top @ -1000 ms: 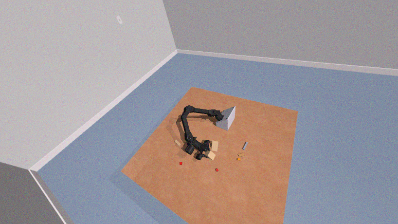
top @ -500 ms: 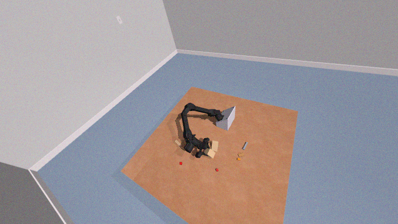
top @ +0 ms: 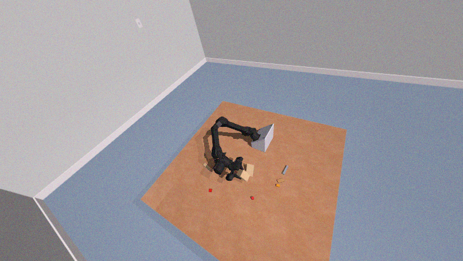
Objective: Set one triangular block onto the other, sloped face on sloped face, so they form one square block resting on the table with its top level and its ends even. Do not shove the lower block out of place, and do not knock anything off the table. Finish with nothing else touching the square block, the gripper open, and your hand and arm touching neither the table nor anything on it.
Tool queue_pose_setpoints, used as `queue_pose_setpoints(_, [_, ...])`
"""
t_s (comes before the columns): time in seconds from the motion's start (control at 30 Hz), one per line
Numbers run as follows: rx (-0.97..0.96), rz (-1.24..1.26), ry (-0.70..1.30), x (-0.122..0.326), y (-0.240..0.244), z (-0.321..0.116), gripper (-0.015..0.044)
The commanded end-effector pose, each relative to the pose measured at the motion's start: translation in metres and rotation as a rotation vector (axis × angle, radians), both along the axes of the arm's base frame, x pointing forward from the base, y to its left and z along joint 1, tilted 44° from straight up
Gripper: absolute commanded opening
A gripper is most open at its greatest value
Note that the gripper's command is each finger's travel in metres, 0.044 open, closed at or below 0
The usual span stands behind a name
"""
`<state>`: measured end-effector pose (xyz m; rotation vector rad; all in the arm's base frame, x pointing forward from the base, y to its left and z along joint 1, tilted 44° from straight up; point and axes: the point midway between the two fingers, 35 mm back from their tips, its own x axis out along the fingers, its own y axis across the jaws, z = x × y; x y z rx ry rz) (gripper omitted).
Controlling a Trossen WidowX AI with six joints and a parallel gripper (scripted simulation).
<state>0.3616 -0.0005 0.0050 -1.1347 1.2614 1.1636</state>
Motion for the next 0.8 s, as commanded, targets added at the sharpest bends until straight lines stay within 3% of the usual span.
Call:
queue_pose_setpoints(0.0, [0.006,-0.006,-0.005,0.001,0.002,0.003,0.0000])
queue_pose_setpoints(0.77, [-0.335,-0.580,0.018,-0.006,0.006,-0.012,0.0000])
